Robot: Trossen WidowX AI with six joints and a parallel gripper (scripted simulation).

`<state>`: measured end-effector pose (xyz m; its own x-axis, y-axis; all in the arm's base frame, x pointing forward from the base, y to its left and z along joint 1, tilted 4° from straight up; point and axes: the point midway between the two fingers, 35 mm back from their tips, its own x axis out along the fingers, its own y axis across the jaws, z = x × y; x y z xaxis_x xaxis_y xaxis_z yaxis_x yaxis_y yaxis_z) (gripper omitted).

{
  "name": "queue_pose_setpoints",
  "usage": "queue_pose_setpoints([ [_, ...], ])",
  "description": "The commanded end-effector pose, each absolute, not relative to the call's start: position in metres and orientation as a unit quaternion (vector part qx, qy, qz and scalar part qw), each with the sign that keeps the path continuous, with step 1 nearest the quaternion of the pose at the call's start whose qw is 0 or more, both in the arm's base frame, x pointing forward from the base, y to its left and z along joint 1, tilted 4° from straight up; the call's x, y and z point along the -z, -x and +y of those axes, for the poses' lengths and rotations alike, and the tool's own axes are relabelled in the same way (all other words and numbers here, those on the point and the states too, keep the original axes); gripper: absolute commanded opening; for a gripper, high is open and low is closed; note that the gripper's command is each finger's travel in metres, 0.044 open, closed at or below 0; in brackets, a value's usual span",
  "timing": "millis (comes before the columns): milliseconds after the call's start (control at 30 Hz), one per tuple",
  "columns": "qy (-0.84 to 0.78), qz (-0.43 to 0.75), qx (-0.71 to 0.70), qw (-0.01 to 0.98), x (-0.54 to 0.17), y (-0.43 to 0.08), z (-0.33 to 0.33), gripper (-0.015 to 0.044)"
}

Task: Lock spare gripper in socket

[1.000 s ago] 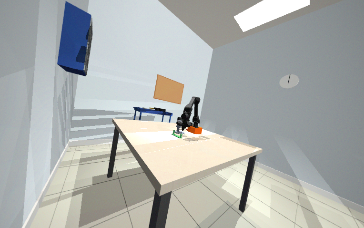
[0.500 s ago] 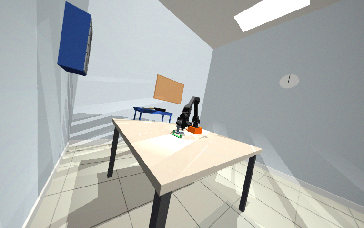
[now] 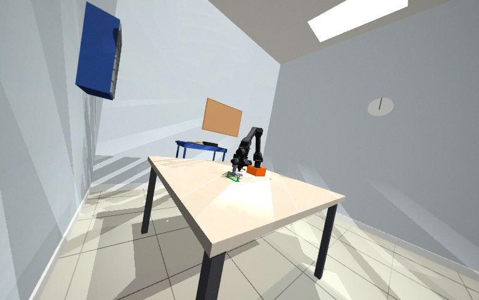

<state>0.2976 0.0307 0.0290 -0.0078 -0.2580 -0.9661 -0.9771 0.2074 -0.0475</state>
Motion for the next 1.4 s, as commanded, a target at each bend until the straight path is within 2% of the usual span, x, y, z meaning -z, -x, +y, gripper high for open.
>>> queue_pose_setpoints([
  [0, 0.509, 0.604, -0.371, 0.488, -0.03, -0.297, 0.028, 0.0],
  [1000, 0.506, 0.606, -0.375, 0.485, -0.03, -0.294, 0.009, 0.0],
  [1233, 0.506, 0.609, -0.374, 0.483, -0.029, -0.293, 0.01, 0.0184],
  [1267, 0.506, 0.609, -0.374, 0.483, -0.029, -0.293, 0.01, 0.02],
  [1367, 0.506, 0.609, -0.374, 0.483, -0.029, -0.293, 0.01, 0.02],
])
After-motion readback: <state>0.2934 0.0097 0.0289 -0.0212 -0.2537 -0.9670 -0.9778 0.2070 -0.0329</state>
